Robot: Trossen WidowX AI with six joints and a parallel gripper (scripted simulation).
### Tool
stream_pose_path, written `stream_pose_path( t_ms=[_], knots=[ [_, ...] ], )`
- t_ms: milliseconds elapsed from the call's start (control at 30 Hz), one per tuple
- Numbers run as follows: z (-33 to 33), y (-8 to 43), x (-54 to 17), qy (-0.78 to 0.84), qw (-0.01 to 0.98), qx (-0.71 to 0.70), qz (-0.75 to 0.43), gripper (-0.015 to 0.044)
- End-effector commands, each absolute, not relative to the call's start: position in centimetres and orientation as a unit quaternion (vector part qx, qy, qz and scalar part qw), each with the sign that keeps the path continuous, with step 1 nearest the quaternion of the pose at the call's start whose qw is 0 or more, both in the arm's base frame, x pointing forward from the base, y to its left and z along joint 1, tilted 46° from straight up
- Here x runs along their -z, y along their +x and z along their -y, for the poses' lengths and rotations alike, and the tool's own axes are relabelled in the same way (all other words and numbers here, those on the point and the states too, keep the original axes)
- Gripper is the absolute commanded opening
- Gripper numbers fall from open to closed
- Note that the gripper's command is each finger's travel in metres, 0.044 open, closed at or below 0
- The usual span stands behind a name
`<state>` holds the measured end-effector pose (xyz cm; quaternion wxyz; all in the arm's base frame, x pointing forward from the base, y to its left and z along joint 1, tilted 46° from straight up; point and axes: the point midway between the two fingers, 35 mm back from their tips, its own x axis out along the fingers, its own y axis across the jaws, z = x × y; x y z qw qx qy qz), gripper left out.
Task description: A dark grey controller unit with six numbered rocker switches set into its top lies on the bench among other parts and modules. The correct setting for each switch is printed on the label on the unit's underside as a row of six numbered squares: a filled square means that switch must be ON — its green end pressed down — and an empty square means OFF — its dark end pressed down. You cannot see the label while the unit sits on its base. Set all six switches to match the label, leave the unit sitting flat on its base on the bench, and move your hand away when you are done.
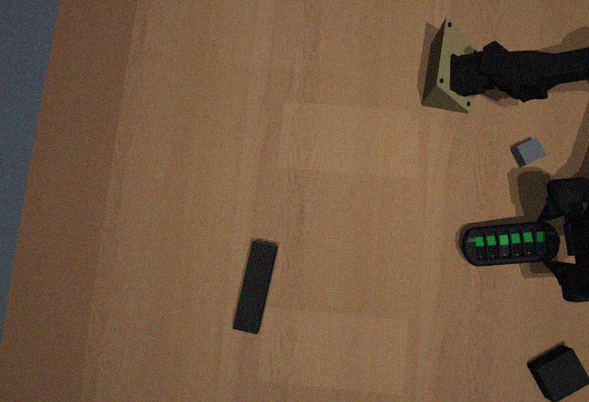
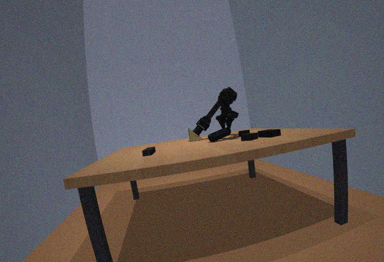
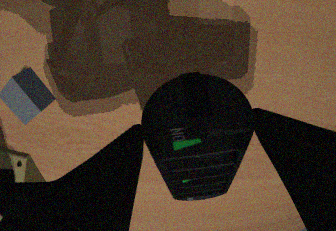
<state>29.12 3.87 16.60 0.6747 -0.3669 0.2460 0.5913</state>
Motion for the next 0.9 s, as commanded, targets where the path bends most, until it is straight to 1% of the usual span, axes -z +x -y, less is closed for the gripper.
stream_pose_path(
  t_ms=[0, 867],
  knots=[
    [-3.3, 29.2, -16.6, -0.365, 0.676, -0.591, -0.245, 0.0336],
    [-1.1, 29.1, -16.8, -0.349, 0.682, -0.601, -0.228, 0.0336]
  ],
)
